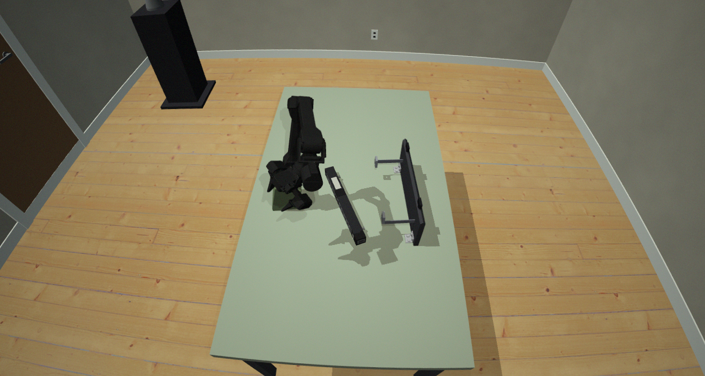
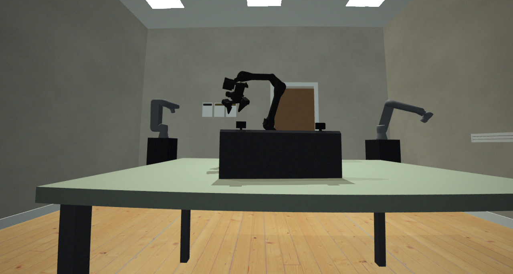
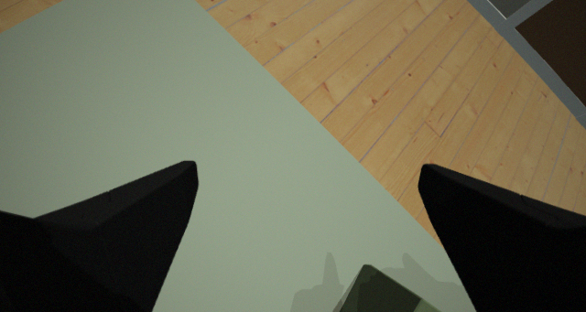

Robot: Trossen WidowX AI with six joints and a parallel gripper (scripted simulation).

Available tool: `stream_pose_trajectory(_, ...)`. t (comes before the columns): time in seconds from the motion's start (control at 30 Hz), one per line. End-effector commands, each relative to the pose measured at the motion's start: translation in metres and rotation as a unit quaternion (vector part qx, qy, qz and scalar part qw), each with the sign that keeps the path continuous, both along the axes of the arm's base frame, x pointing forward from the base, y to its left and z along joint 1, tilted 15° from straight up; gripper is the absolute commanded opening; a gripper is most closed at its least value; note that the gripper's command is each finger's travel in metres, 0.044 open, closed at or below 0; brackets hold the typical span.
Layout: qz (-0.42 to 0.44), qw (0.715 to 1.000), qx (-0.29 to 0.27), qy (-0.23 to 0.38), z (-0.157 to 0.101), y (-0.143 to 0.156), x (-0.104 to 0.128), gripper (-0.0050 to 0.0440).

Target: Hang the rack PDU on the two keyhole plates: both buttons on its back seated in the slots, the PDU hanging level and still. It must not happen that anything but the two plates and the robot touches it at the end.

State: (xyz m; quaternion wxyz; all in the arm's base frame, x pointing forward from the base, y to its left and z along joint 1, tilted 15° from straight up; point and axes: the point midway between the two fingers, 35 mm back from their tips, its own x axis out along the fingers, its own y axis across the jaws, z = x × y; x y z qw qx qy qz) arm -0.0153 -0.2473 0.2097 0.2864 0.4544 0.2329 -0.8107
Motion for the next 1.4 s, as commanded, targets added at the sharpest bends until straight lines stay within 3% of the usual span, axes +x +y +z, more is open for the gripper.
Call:
stream_pose_trajectory(0.0, 0.0, 1.0, -0.008, -0.002, 0.004, 0.0, 0.0, 0.04)
stream_pose_trajectory(0.53, 0.0, 1.0, -0.008, -0.002, 0.004, 0.0, 0.0, 0.04)
stream_pose_trajectory(0.6, 0.013, 1.0, -0.007, -0.009, 0.001, 0.002, 0.007, 0.044)
stream_pose_trajectory(0.8, 0.148, 0.986, 0.009, -0.071, -0.02, 0.021, 0.08, 0.044)
stream_pose_trajectory(1.0, 0.292, 0.946, 0.045, -0.135, -0.041, 0.065, 0.149, 0.044)
stream_pose_trajectory(1.1, 0.313, 0.937, 0.052, -0.143, -0.044, 0.074, 0.158, 0.044)
stream_pose_trajectory(1.23, 0.409, 0.891, 0.088, -0.178, -0.057, 0.119, 0.192, 0.044)
stream_pose_trajectory(1.37, 0.485, 0.84, 0.126, -0.206, -0.068, 0.165, 0.212, 0.044)
